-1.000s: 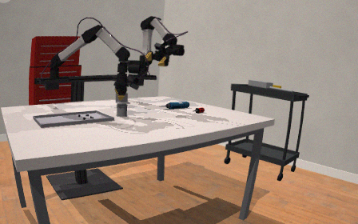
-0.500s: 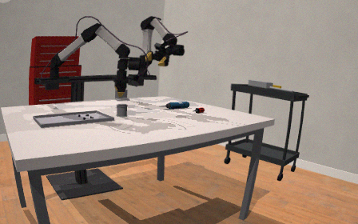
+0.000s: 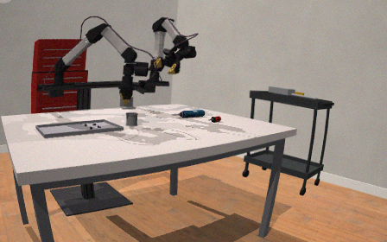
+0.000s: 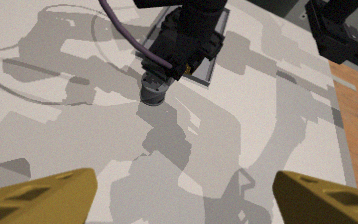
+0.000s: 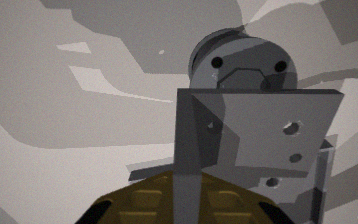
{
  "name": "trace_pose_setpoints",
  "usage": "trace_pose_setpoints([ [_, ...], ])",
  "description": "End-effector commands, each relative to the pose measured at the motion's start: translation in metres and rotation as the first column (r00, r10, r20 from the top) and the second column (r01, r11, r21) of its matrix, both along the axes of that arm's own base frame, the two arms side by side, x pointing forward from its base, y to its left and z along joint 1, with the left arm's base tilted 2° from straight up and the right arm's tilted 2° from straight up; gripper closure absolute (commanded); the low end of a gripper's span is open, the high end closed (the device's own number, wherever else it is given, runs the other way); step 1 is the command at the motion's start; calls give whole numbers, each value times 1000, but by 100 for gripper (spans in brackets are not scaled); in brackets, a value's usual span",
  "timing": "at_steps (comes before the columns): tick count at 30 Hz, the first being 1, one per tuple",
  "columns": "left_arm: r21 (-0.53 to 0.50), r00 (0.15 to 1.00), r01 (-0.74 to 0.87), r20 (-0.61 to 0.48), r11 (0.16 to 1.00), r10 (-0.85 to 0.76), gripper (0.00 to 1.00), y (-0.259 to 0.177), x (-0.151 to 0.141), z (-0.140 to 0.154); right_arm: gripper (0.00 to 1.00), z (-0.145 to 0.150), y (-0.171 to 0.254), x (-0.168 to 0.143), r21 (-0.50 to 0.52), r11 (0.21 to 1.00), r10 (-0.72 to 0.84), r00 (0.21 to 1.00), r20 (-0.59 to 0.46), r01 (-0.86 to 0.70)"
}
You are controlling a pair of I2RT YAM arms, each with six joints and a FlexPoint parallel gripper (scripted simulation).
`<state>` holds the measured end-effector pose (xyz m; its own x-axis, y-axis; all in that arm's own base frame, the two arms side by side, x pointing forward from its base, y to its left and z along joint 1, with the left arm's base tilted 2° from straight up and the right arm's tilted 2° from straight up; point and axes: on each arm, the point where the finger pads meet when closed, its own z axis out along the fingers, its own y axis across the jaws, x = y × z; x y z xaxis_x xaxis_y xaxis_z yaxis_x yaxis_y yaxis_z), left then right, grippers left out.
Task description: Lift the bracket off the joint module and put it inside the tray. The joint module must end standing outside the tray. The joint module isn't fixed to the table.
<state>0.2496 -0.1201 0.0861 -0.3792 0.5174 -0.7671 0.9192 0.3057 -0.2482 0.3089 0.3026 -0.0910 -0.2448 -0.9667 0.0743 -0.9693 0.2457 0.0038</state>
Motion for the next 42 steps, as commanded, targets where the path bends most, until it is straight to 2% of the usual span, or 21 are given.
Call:
trace_pose_setpoints([
  [1,148,997,-49,64,988,40,0,-15,36,-7,100,34,-8,27,86,994,52,992,112,-62],
  [3,148,997,-49,64,988,40,0,-15,36,-7,100,34,-8,27,86,994,52,992,112,-62],
  [6,210,994,-69,92,975,51,0,-38,49,-9,100,32,-32,27,81,991,94,988,120,-104],
  [9,251,987,-103,150,962,66,0,-81,60,-5,100,28,-72,27,65,985,150,981,123,-159],
  [12,248,978,-114,197,962,65,0,-125,58,4,100,24,-117,24,44,977,200,973,118,-207],
  [18,153,951,-168,286,974,119,0,-217,37,32,100,17,-198,15,17,964,262,960,94,-265],
  [20,153,951,-168,286,974,119,0,-217,37,32,100,17,-198,15,17,964,262,960,94,-265],
  [27,14,940,-170,302,985,158,0,-291,-12,62,100,12,-272,7,-3,957,291,954,76,-291],
  [34,-45,945,-138,294,989,145,0,-321,-47,74,100,-23,-313,-6,3,959,283,959,23,-283],
  [38,-36,947,-122,294,992,127,0,-322,-52,73,100,-22,-318,1,-5,961,277,960,49,-277],
  [42,-26,949,-118,293,993,120,0,-322,-51,70,100,-34,-322,-1,-3,967,256,966,41,-256],
])
